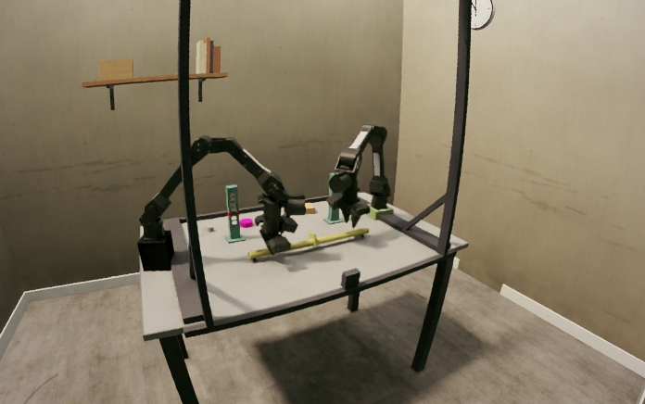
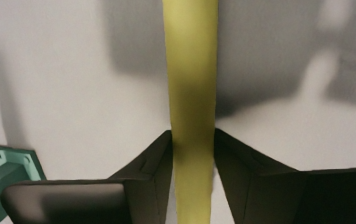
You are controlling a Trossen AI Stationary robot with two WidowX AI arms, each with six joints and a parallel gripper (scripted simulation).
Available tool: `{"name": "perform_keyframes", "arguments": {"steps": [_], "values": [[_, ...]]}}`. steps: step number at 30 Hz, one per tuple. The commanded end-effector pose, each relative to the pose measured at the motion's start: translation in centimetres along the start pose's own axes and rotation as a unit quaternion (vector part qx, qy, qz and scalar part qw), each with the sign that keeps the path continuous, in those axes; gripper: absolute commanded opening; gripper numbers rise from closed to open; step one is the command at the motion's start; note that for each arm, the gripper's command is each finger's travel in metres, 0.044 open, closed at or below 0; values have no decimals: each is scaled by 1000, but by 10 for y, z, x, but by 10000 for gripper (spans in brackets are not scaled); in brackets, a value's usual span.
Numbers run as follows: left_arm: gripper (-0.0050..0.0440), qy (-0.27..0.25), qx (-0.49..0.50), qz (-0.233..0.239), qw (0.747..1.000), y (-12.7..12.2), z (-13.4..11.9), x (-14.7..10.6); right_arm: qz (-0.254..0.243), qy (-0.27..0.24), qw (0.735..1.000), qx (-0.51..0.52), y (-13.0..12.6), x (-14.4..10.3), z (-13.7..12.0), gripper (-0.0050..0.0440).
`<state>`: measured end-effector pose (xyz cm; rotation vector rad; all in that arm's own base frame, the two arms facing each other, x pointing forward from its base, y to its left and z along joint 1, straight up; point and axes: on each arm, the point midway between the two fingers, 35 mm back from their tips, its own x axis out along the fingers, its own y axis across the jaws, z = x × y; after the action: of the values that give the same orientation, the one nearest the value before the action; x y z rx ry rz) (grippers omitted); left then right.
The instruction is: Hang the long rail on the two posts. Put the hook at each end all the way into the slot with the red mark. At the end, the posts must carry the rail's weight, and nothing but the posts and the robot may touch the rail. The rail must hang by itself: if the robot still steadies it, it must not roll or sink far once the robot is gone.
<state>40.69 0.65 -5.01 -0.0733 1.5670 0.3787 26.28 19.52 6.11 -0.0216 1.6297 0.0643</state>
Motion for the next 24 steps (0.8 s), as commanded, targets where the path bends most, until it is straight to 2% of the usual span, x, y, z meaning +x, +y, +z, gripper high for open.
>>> {"name": "perform_keyframes", "arguments": {"steps": [1, 6, 8, 13, 24], "values": [[-50, -16, -4, -3, 1000, -1, 6, -9, 110, -19, 994, -3, -15, -1, 6, 225], [-50, -16, -4, -3, 1000, -1, 6, -9, 190, -34, 981, -17, -26, 6, 5, 225], [-50, -16, -4, -3, 1000, -1, 6, -9, 190, -34, 981, -17, -26, 6, 5, 225], [-50, -16, -4, -3, 1000, -1, 6, -9, 229, -36, 972, -29, -31, 11, -3, 225], [-50, -16, -4, -3, 1000, -1, 6, -9, 236, -32, 971, -32, -26, 14, -3, 225]]}}
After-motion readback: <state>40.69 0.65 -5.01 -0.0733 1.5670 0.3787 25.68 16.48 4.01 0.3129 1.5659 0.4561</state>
